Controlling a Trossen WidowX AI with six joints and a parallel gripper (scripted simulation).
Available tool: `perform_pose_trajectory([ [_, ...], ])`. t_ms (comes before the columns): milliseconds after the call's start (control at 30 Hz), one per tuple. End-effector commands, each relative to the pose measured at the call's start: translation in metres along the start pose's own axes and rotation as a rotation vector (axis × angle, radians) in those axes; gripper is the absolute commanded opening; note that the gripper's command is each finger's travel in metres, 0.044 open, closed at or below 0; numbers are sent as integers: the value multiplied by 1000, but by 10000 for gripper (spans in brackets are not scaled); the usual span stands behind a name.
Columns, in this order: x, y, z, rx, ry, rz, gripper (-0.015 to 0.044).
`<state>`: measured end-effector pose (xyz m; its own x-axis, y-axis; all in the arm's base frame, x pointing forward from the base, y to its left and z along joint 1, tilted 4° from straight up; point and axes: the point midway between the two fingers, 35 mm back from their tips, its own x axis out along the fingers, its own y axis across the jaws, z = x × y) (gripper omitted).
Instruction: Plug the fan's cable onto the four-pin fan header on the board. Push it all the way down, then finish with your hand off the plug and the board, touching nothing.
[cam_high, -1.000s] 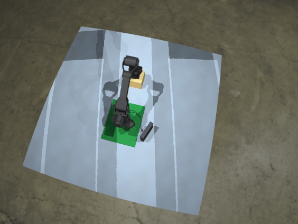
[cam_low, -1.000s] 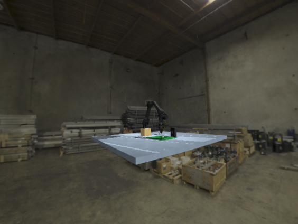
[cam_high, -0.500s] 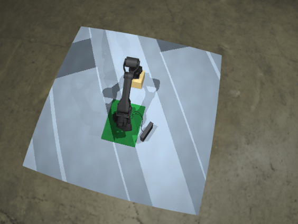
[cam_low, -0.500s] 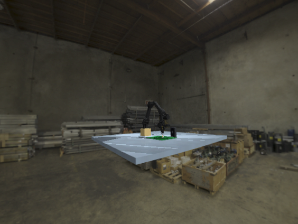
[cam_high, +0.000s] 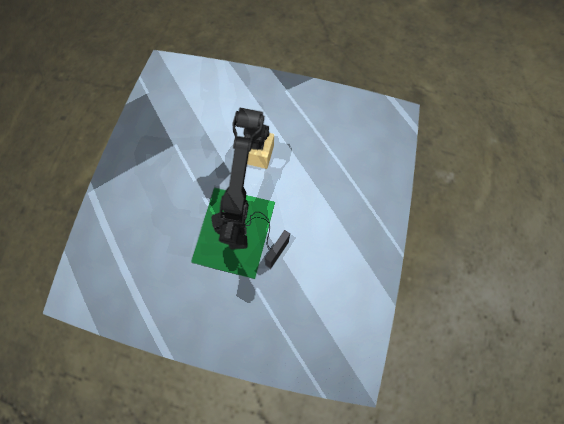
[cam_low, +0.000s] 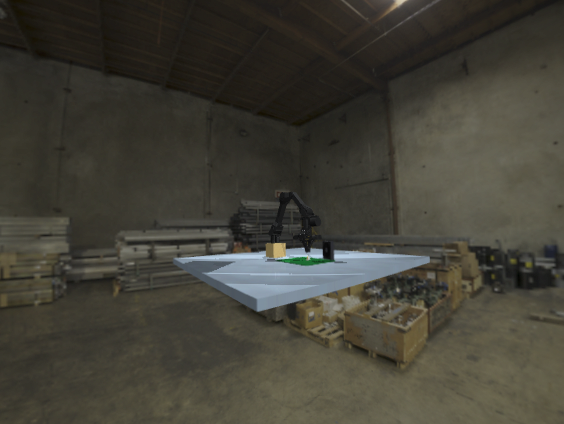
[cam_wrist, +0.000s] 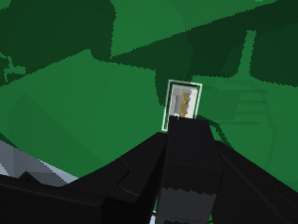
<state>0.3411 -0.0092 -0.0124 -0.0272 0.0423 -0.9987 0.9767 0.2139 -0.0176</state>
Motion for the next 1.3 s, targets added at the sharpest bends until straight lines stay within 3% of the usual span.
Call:
perform_pose_trajectory([
  [0, 0, 1, 2, 2, 3, -1, 0],
  [333, 0, 0, 3, -6, 3, -1, 0],
  [500, 22, 0, 3, -12, 3, -1, 0],
  [1267, 23, 0, 2, -11, 3, -1, 0],
])
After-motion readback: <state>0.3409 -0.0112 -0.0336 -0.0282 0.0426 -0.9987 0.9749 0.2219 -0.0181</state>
